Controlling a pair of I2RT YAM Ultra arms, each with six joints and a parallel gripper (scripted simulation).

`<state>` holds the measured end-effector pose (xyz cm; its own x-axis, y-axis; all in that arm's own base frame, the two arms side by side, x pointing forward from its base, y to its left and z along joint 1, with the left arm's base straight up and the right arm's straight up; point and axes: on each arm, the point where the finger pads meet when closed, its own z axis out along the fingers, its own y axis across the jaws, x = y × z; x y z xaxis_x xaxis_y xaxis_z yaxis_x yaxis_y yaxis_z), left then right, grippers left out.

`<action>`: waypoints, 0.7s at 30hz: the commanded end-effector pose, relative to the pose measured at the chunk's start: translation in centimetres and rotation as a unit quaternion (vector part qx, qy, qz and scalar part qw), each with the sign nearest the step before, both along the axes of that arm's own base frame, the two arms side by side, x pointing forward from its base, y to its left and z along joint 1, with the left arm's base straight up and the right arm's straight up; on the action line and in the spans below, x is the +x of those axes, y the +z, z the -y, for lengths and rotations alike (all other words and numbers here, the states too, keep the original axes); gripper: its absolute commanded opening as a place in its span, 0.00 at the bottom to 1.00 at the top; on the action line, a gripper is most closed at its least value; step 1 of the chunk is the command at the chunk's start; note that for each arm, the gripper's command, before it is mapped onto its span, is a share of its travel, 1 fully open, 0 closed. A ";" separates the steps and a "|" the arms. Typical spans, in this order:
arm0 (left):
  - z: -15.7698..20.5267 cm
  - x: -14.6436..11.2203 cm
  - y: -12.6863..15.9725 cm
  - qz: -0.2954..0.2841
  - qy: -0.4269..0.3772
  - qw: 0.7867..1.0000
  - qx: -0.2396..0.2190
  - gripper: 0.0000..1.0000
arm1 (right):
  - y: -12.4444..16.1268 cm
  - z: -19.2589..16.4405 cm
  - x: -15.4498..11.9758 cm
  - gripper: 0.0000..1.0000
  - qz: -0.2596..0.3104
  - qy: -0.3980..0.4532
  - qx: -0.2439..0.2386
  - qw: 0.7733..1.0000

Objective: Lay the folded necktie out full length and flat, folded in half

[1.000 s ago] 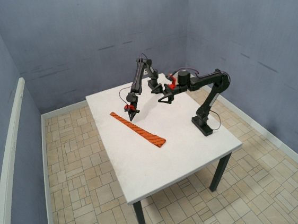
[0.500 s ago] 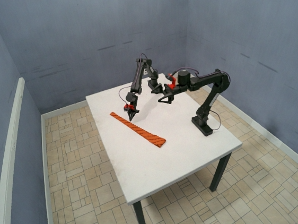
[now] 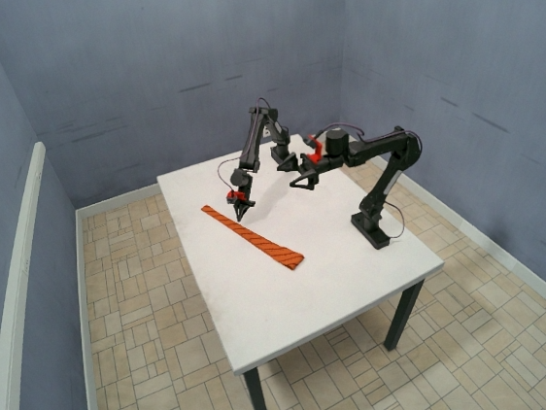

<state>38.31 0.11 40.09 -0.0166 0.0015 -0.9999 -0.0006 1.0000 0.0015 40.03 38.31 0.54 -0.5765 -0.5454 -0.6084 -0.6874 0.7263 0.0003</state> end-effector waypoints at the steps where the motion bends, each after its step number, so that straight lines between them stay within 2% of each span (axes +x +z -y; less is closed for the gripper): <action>1: 0.0 0.0 0.0 0.000 0.000 1.000 0.000 1.00 | 1.9 -0.6 1.2 0.04 0.016 -0.003 0.015 1.000; 21: 0.0 0.0 0.0 0.000 0.000 1.000 0.000 1.00 | 1.9 0.0 0.7 0.04 0.016 -0.003 0.015 1.000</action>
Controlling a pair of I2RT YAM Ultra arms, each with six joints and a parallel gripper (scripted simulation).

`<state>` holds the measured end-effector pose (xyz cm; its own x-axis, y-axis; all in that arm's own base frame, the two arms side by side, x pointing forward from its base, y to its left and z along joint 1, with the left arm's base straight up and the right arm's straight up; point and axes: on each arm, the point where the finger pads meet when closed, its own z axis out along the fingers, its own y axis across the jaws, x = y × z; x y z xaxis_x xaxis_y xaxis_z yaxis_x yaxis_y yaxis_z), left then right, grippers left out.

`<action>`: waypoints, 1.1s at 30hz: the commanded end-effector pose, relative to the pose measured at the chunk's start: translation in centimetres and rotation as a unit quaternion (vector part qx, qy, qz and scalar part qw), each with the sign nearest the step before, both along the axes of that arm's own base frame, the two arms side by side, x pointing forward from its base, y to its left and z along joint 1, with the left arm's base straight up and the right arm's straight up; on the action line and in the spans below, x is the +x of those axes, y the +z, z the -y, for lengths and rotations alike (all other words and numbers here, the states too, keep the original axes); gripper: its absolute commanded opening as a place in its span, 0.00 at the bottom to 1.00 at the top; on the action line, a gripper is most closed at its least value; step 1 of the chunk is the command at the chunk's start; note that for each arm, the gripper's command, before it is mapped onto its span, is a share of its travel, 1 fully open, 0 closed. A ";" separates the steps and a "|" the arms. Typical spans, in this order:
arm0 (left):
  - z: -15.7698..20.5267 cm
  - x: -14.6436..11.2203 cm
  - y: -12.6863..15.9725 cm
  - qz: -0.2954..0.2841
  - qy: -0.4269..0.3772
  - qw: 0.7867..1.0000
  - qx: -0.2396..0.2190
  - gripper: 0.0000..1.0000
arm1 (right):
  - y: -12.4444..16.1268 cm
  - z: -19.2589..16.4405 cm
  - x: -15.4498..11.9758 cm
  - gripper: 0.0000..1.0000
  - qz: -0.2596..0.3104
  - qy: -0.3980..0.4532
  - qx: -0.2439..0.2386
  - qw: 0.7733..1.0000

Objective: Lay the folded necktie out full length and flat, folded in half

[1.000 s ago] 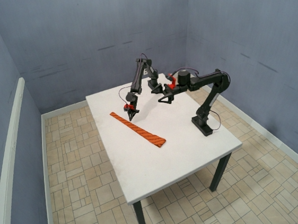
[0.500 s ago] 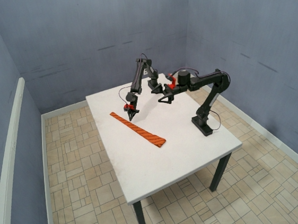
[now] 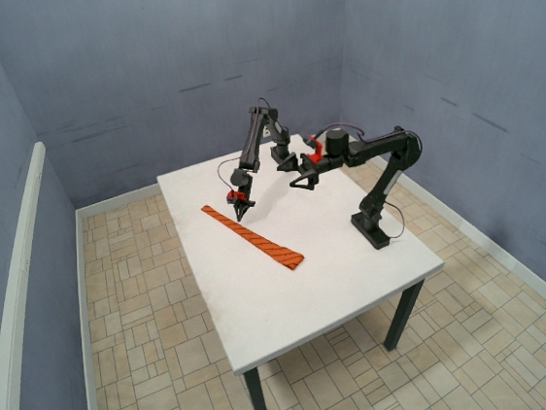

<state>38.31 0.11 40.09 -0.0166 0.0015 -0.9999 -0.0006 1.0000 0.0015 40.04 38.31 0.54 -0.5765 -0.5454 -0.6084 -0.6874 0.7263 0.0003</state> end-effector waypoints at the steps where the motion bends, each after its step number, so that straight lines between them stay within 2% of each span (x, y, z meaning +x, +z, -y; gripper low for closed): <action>1: 0.0 0.0 0.0 0.000 0.000 1.000 0.000 1.00 | 1.9 0.0 0.7 0.04 0.016 -0.003 0.015 1.000; 26: 0.0 0.0 0.0 0.000 0.000 1.000 0.000 1.00 | 1.9 0.8 0.1 0.04 0.016 -0.003 0.015 1.000; 33: 0.0 0.0 0.0 0.000 0.000 1.000 0.000 1.00 | 2.3 1.2 0.1 0.11 0.021 -0.007 0.017 1.000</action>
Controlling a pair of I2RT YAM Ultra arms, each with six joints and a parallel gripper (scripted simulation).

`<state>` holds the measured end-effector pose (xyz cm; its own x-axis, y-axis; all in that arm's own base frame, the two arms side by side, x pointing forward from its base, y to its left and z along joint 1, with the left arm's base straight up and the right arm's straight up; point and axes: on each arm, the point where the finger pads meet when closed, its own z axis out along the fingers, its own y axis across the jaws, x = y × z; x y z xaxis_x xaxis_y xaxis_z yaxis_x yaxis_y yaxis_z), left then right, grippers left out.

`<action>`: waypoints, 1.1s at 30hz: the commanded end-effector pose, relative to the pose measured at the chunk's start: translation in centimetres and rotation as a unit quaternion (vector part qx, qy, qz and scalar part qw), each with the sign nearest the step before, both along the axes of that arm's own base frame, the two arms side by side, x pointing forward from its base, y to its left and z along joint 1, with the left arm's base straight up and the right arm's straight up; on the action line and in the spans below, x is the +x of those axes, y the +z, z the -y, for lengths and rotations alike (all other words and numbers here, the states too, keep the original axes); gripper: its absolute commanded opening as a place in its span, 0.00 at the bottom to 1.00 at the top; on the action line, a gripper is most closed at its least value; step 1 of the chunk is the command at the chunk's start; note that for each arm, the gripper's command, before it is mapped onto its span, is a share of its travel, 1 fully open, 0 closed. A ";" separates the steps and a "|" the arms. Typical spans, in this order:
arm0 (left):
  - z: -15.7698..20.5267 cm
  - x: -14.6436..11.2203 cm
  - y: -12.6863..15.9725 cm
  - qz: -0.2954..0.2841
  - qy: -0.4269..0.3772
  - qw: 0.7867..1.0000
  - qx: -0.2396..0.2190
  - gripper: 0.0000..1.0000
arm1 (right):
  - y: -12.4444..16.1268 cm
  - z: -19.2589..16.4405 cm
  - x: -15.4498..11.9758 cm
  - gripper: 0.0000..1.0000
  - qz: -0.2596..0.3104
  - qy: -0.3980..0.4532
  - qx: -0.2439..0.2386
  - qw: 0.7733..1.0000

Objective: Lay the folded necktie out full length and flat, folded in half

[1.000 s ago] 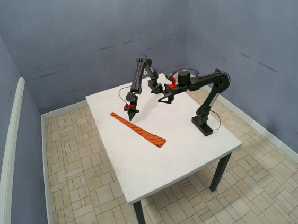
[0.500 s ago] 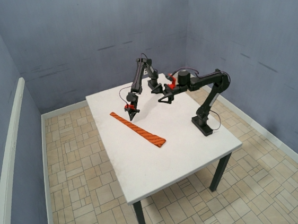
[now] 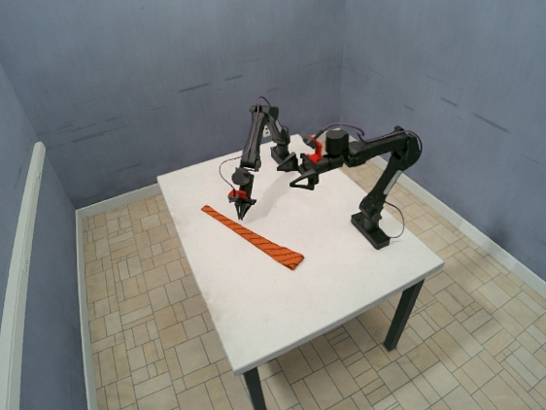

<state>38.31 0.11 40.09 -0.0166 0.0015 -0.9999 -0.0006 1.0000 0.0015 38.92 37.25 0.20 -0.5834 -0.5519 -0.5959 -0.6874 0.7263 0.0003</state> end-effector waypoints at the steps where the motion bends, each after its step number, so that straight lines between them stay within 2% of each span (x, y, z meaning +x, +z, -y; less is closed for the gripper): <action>1: 0.0 0.0 0.0 0.000 0.000 1.000 0.000 1.00 | 2.7 0.2 1.2 0.11 0.027 -0.007 0.022 0.999; 18: 0.0 0.0 0.0 0.000 0.000 1.000 0.000 1.00 | 7.4 4.9 1.0 0.27 0.079 -0.051 0.042 0.995; 33: 0.0 0.0 0.0 0.000 0.000 1.000 0.000 1.00 | 15.4 12.9 0.6 0.43 0.165 -0.124 0.074 0.976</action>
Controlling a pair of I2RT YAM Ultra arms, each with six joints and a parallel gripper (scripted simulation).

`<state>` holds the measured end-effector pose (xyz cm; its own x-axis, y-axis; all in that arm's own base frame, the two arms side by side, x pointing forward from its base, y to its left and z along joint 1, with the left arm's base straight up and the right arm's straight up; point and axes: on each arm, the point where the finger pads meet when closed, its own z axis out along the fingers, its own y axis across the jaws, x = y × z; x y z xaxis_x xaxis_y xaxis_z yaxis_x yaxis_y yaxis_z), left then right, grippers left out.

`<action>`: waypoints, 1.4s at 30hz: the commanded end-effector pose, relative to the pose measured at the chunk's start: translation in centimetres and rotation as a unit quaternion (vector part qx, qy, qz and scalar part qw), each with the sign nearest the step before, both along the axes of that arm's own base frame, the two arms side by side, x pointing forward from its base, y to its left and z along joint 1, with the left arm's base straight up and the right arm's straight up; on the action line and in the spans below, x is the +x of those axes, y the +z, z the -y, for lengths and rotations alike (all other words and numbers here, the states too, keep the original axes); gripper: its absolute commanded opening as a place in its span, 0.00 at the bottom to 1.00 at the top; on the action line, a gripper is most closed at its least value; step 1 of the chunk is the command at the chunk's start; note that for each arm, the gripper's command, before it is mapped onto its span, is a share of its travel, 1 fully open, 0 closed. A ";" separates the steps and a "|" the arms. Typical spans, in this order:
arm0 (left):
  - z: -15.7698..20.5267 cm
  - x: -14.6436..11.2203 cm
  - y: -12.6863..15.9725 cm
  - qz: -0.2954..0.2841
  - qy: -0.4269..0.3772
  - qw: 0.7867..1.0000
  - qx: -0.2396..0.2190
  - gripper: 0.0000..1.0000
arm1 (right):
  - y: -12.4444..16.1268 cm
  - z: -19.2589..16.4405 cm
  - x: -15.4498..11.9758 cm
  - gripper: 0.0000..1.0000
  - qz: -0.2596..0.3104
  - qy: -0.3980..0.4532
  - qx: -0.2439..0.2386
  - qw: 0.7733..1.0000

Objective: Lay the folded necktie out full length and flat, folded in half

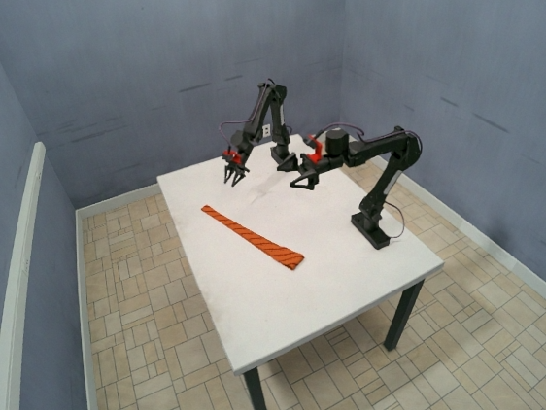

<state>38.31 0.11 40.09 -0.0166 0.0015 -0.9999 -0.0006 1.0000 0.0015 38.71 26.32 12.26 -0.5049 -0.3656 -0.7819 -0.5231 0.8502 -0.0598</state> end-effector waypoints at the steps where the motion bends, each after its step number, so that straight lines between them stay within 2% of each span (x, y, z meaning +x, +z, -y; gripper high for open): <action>1: 0.0 0.0 0.0 0.000 0.000 1.000 0.000 1.00 | 3.3 1.9 0.8 0.43 0.045 -0.027 0.017 0.998; 2: 0.0 0.0 0.0 0.000 0.000 1.000 0.000 1.00 | 3.3 1.9 0.8 0.43 0.045 -0.027 0.017 0.998; 17: 0.0 0.0 0.0 0.000 0.000 1.000 0.000 1.00 | 12.6 11.2 0.3 0.59 0.145 -0.114 0.056 0.981; 19: 0.0 0.0 0.0 0.000 0.000 1.000 0.000 1.00 | 12.6 11.2 0.3 0.59 0.145 -0.114 0.056 0.981; 34: 0.0 0.0 0.0 0.000 0.000 1.000 0.000 1.00 | 21.1 19.6 -0.1 0.74 0.233 -0.191 0.090 0.949; 36: 0.0 0.0 0.0 0.000 0.000 1.000 0.000 1.00 | 21.1 19.6 -0.1 0.74 0.233 -0.191 0.090 0.949; 42: 0.0 0.0 0.0 0.000 0.000 1.000 0.000 1.00 | 23.8 22.3 -0.2 0.81 0.260 -0.214 0.100 0.936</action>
<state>38.31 0.11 40.09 -0.0166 0.0015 -0.9999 -0.0006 1.0000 0.0015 39.01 5.13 31.35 -0.2015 -0.0595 -0.9777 -0.0852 0.9954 -0.0430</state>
